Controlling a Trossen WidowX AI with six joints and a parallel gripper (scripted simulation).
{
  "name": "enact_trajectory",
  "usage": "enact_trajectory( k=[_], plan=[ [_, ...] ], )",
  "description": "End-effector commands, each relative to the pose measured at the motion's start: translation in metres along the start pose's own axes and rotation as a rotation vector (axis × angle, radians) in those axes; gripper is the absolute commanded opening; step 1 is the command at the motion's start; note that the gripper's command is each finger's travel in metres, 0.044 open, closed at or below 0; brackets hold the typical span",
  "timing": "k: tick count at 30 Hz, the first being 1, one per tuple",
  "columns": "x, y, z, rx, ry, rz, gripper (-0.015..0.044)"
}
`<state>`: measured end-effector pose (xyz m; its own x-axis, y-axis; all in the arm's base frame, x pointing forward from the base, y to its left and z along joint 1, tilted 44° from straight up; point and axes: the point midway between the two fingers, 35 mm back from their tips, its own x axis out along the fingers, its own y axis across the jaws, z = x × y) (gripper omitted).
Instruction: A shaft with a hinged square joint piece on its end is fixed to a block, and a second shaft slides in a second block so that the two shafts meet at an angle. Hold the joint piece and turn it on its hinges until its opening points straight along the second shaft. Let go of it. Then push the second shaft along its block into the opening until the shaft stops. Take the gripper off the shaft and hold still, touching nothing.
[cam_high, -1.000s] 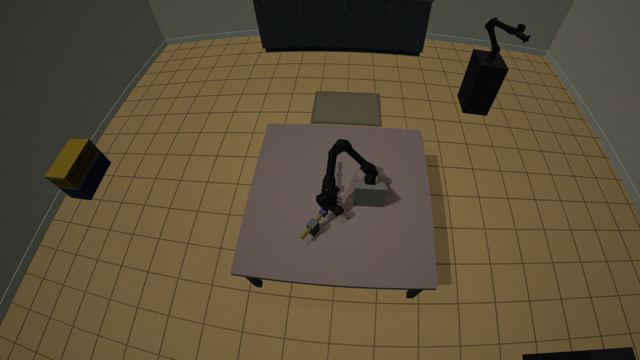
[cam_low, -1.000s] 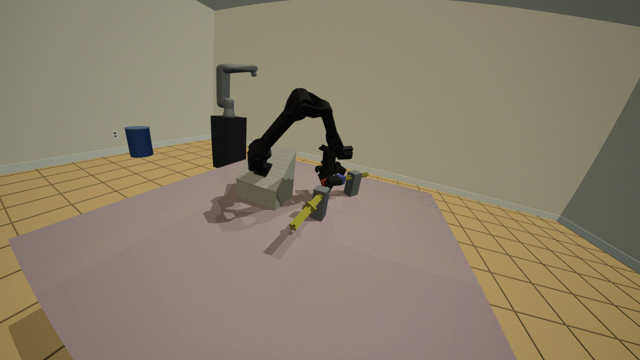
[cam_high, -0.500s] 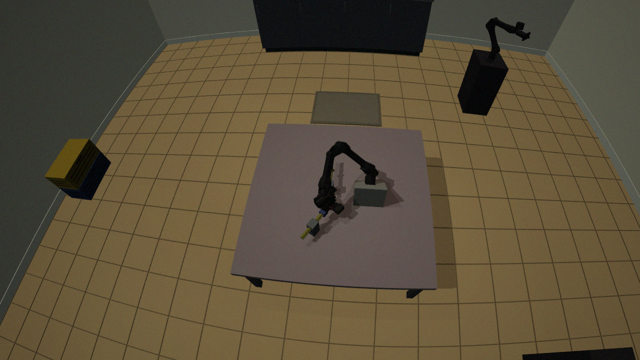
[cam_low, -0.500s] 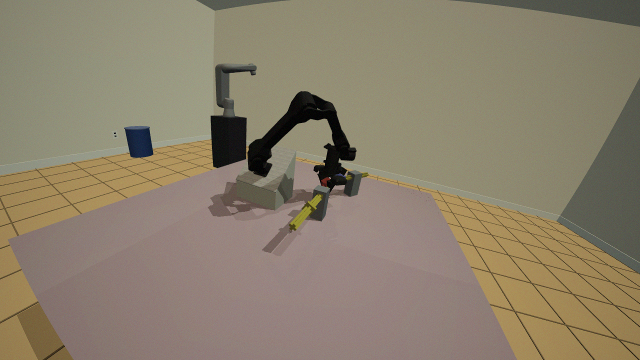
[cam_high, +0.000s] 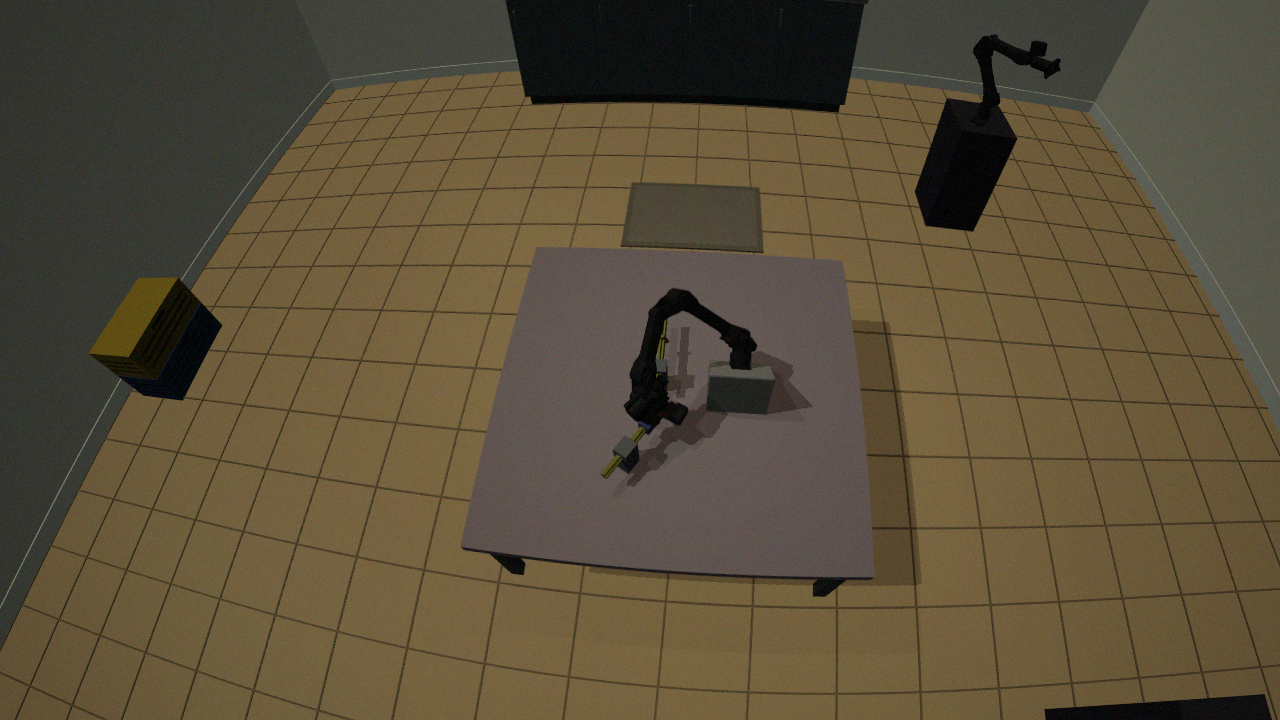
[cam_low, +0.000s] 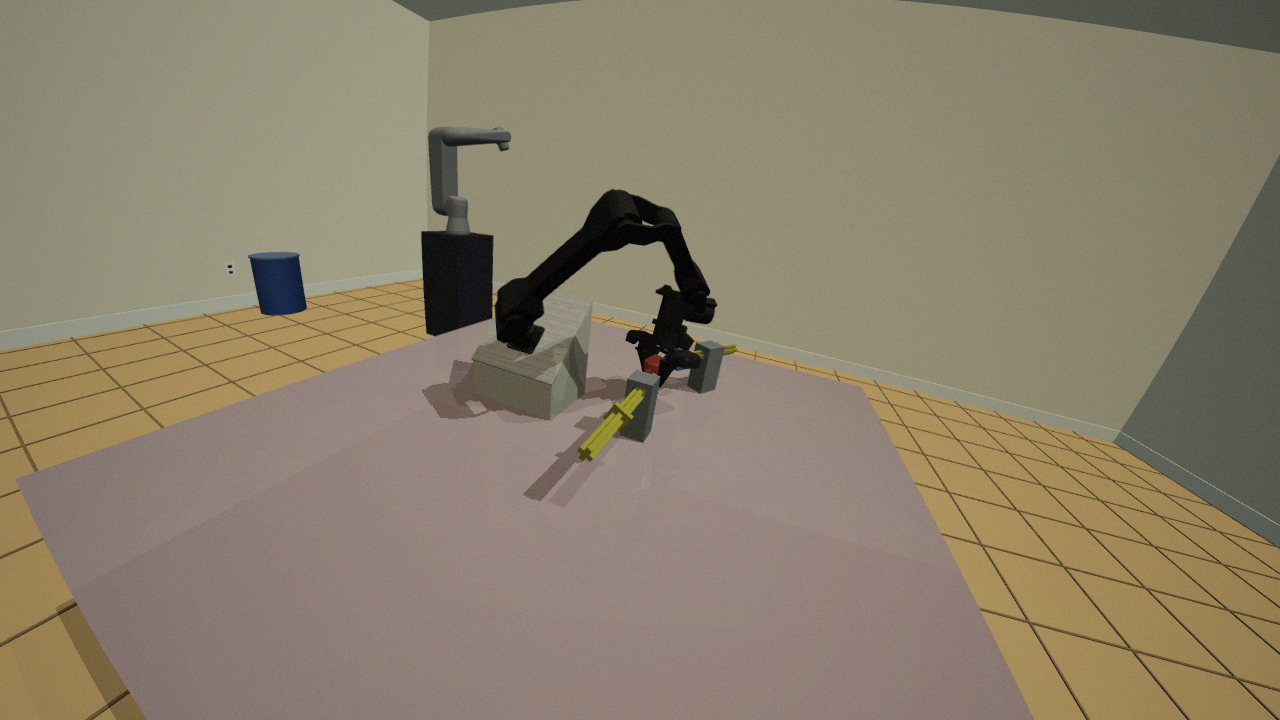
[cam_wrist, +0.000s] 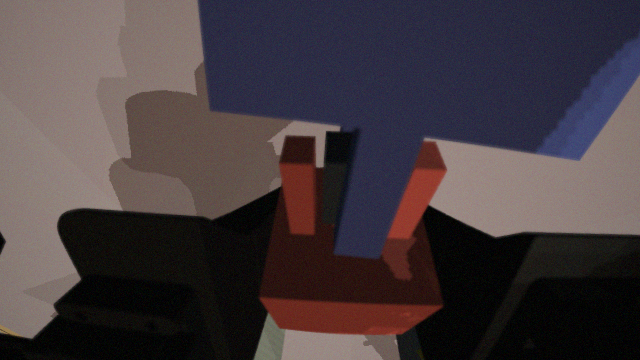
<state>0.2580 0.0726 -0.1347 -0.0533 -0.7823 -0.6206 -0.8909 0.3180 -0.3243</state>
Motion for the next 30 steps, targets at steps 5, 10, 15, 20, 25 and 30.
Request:
enact_trajectory(
  k=[5, 10, 15, 20, 25, 30],
  plan=[
    [-0.0015, -0.0026, -0.0007, -0.073, 0.043, -0.014, 0.0000],
    [-0.0015, -0.0024, -0.0009, -0.071, 0.044, -0.012, 0.0000],
    [-0.0015, -0.0021, -0.0012, -0.065, 0.045, -0.009, 0.0000],
    [-0.0015, -0.0020, -0.0013, -0.064, 0.046, -0.008, 0.0000],
    [-0.0016, -0.0020, -0.0013, -0.062, 0.046, -0.008, 0.0000],
    [-0.0017, -0.0020, -0.0013, -0.062, 0.047, -0.008, 0.0000]
  ],
)
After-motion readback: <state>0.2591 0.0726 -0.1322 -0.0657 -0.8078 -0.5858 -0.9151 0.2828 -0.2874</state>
